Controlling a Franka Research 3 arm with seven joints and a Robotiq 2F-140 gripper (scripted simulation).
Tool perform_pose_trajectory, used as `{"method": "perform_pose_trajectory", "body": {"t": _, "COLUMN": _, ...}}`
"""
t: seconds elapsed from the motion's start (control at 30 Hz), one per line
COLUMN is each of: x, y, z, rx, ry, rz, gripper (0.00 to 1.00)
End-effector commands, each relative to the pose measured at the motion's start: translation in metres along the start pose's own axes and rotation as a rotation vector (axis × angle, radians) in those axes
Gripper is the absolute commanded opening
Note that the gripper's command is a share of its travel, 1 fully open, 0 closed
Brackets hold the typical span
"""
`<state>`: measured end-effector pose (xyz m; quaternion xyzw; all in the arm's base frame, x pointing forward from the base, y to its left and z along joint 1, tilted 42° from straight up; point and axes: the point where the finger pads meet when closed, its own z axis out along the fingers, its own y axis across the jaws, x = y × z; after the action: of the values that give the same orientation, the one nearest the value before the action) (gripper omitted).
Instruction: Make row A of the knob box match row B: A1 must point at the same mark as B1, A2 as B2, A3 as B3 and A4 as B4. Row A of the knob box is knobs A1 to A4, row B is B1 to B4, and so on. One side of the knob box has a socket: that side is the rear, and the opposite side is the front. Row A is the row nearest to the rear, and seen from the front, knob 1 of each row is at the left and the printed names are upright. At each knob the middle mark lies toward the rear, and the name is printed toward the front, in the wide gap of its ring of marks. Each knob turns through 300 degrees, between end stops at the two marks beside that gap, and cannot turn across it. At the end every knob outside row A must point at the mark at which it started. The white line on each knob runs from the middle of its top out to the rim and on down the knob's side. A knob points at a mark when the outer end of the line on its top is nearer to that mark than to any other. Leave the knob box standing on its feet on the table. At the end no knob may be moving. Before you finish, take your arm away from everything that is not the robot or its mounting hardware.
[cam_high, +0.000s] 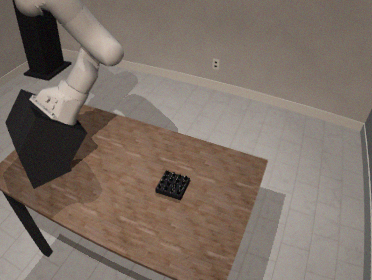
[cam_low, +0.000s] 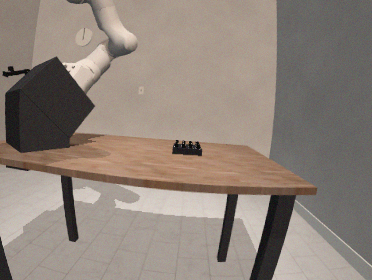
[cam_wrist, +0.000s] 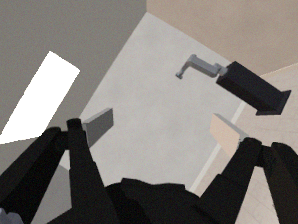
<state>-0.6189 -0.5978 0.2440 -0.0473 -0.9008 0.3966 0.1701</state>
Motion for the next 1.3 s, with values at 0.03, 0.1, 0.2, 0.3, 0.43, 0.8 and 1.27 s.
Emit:
{"method": "perform_pose_trajectory", "body": {"t": 0.03, "x": 0.0, "y": 0.0, "z": 0.0, "rx": 0.0, "ry": 0.0, "rz": 0.0, "gripper": 1.0}}
{"method": "perform_pose_trajectory", "body": {"t": 0.1, "x": 0.0, "y": 0.0, "z": 0.0, "rx": 0.0, "ry": 0.0, "rz": 0.0, "gripper": 1.0}}
{"method": "perform_pose_trajectory", "body": {"t": 0.2, "x": 0.0, "y": 0.0, "z": 0.0, "rx": 0.0, "ry": 0.0, "rz": 0.0, "gripper": 1.0}}
{"method": "perform_pose_trajectory", "body": {"t": 0.3, "x": 0.0, "y": 0.0, "z": 0.0, "rx": 0.0, "ry": 0.0, "rz": 0.0, "gripper": 1.0}}
{"method": "perform_pose_trajectory", "body": {"t": 0.43, "x": 0.0, "y": 0.0, "z": 0.0, "rx": 0.0, "ry": 0.0, "rz": 0.0, "gripper": 1.0}}
{"method": "perform_pose_trajectory", "body": {"t": 0.8, "x": -0.007, "y": -0.034, "z": 0.001, "rx": 0.068, "ry": 0.007, "rz": -0.045, "gripper": 1.0}}
{"method": "perform_pose_trajectory", "body": {"t": 1.27, "x": -0.021, "y": -0.101, "z": -0.002, "rx": 0.198, "ry": 0.032, "rz": -0.127, "gripper": 1.0}}
